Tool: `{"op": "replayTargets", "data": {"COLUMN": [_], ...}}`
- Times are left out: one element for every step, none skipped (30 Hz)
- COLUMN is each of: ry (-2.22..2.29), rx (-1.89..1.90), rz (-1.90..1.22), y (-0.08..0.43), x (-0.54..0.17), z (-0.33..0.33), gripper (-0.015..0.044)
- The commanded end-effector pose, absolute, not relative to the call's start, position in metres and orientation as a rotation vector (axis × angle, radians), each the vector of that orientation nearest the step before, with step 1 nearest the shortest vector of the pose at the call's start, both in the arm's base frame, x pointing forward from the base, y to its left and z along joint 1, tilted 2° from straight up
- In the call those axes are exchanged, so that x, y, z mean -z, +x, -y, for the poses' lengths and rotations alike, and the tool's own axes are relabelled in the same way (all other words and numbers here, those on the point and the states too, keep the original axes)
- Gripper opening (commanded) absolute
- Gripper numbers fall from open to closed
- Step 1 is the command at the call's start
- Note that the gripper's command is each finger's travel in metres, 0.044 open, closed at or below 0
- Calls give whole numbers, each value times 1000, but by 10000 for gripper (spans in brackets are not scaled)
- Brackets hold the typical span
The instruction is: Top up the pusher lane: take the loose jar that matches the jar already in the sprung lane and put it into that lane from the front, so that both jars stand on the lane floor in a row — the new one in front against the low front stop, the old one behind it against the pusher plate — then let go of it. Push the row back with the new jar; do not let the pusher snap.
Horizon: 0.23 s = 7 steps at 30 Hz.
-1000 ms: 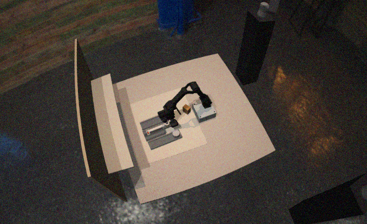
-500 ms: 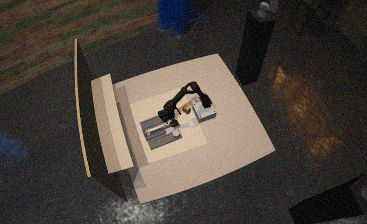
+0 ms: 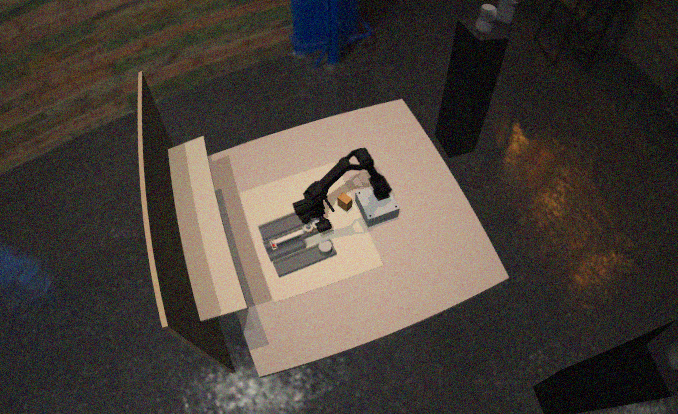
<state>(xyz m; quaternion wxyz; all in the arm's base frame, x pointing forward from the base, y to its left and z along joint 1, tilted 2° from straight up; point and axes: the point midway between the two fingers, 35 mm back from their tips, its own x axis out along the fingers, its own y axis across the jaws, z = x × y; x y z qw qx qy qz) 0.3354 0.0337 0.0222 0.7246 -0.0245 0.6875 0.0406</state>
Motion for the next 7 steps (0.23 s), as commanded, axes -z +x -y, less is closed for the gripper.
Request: {"op": "replayTargets", "data": {"ry": [-55,-55,-55,-55,-55,-55,-55], "rx": [-94,-94,-94,-94,-94,-94,-94], "rz": [-1522,-1522,-1522,-1523,-1523,-1523,-1523], "y": [322,319,315,312,309,305,302], "x": [-21,-21,-21,-21,-21,-21,-21], "z": [-33,-32,-32,-32,-31,-31,-31], "gripper": [309,309,309,309,309,309,309]}}
